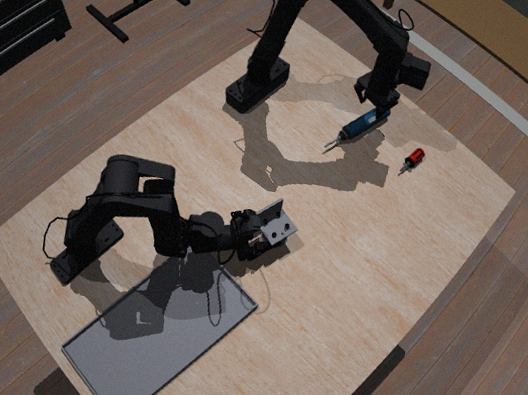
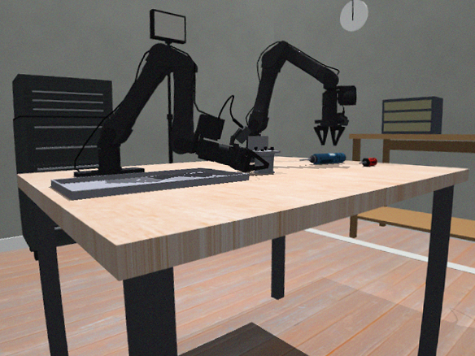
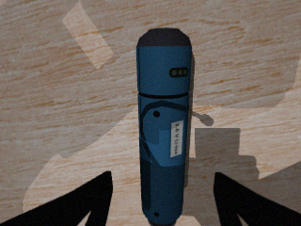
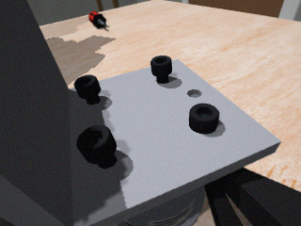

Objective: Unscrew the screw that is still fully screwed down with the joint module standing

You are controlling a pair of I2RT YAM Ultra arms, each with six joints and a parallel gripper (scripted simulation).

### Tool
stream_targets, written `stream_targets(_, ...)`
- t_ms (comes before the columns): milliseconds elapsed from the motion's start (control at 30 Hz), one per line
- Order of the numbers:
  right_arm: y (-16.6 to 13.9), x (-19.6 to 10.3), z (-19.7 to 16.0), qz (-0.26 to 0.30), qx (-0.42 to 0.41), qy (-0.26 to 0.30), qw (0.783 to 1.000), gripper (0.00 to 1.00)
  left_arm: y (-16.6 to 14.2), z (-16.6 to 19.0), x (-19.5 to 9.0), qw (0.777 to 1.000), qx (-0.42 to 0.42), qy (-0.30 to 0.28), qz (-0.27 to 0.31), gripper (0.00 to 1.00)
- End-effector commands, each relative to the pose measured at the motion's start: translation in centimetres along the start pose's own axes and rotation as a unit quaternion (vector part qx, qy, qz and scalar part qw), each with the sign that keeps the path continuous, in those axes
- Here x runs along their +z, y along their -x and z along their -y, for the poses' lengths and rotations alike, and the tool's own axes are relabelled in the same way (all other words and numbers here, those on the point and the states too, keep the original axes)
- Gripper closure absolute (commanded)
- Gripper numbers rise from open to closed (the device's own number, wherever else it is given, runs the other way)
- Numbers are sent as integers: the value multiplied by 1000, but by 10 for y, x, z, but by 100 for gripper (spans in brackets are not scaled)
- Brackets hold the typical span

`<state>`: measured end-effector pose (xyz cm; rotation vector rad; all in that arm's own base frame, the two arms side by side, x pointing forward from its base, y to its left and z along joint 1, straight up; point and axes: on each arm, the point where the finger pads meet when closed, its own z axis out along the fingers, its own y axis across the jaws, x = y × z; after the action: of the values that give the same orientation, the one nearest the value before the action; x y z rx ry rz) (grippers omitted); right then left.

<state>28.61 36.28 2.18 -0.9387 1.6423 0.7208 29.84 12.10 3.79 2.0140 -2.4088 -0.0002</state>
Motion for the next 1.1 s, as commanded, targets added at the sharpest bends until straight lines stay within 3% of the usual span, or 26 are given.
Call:
stream_targets(0, 2, 1, 0, 1, 1, -1, 1000, 39, 3, 2, -4, 1000, 0, -5, 9, 35)
stream_targets(1067, 2, 1, 0, 1, 1, -1, 1000, 41, 3, 2, -4, 1000, 0, -5, 9, 35)
